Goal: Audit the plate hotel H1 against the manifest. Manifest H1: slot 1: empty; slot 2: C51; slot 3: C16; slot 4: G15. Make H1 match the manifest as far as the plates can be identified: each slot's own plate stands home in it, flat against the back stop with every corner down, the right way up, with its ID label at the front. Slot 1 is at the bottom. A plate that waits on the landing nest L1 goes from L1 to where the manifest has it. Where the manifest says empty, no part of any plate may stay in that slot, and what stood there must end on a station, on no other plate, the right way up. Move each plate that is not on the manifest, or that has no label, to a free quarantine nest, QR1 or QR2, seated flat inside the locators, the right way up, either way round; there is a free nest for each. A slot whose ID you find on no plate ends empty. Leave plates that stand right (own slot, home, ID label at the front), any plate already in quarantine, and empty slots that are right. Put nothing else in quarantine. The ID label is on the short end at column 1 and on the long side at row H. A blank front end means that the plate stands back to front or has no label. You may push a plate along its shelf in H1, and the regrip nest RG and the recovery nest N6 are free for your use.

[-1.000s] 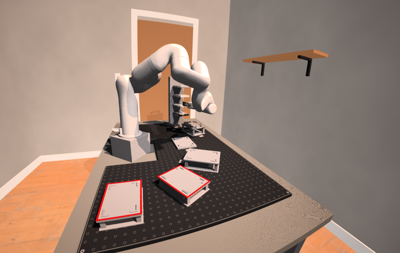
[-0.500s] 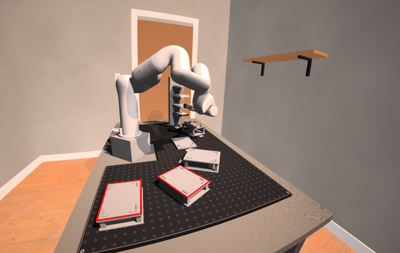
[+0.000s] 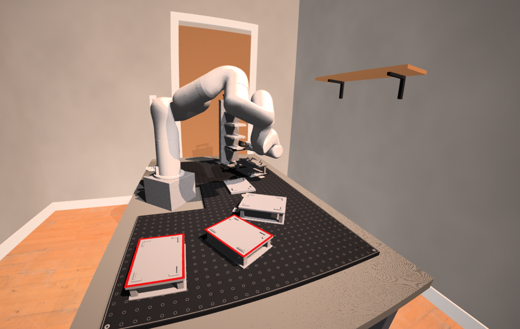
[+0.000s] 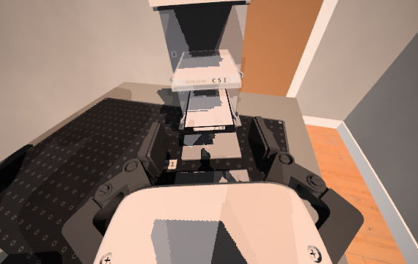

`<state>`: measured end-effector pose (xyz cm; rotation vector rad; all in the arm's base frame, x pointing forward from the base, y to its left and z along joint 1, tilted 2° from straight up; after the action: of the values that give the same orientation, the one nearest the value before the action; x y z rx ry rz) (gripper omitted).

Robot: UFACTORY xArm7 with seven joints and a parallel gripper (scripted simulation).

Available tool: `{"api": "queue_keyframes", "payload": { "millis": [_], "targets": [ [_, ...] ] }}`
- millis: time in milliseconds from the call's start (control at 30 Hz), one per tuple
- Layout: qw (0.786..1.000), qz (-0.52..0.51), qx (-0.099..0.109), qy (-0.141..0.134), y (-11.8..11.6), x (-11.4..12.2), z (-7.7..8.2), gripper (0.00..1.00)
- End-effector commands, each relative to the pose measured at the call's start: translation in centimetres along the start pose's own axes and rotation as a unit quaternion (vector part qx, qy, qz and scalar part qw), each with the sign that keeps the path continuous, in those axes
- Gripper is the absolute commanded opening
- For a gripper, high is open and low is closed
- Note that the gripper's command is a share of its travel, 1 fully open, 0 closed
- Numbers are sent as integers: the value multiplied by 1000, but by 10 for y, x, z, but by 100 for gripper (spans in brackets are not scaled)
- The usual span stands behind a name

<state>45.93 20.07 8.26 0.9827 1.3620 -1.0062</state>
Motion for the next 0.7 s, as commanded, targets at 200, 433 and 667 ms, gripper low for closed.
{"api": "queue_keyframes", "payload": {
  "millis": [200, 433, 667],
  "targets": [
    [1000, 1, 0, 0, 2, 24, 0, 100],
    [1000, 1, 0, 0, 2, 28, -3, 100],
    [1000, 1, 0, 0, 2, 28, -22, 100]
  ]
}}
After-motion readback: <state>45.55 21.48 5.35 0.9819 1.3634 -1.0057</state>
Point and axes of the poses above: the point where the finger pads meet when closed, its own z axis back along the fingers, its own y axis across the jaws, x = y × z, the point moved 9 cm from there along z, back along the fingers, and after that the axes turned 3 degrees about -z, right-handed, at the moved point
